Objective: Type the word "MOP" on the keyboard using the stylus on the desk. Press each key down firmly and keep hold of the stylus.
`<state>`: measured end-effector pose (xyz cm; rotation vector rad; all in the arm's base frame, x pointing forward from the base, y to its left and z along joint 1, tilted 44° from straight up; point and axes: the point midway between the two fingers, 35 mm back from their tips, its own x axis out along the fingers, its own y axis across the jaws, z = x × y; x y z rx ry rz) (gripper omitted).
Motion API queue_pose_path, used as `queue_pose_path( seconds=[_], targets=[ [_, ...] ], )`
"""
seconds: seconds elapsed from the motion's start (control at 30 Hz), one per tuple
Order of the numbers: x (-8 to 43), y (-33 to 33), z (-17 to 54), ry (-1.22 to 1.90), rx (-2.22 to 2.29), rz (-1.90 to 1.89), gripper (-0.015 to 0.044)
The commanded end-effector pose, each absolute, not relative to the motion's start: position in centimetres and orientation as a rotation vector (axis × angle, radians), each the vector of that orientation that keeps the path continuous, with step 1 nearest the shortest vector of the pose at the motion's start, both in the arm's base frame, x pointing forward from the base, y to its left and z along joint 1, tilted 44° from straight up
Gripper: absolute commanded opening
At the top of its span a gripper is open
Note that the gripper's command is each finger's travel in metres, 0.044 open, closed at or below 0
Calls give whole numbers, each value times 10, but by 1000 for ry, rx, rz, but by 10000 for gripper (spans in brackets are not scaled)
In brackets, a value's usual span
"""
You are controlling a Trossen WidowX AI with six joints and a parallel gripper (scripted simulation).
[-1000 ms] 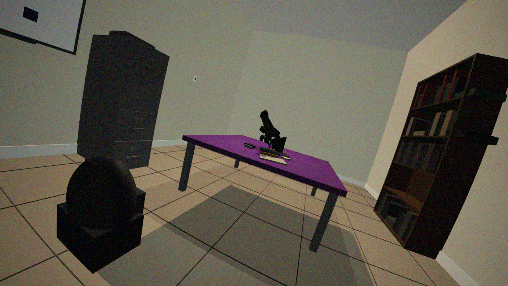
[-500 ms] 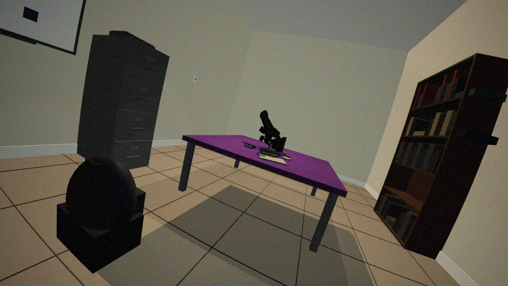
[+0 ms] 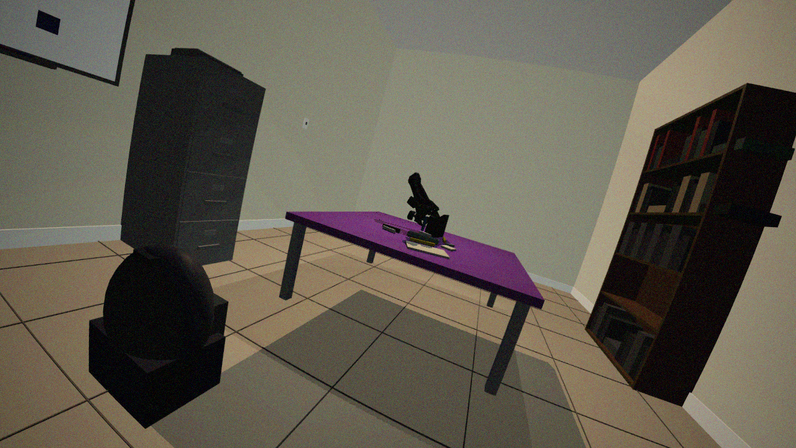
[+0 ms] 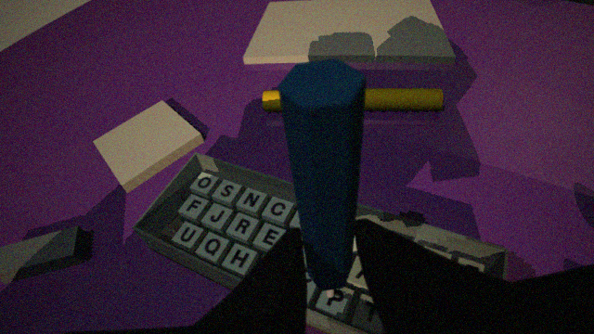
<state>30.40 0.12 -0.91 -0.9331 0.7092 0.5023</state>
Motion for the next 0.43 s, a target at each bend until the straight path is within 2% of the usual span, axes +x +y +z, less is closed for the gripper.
queue_pose_path(
  seconds=[0.0,0.4],
  targets=[
    [305,12,3,704,-932,501,81],
    [302,19,8,705,-933,506,81]
  ],
)
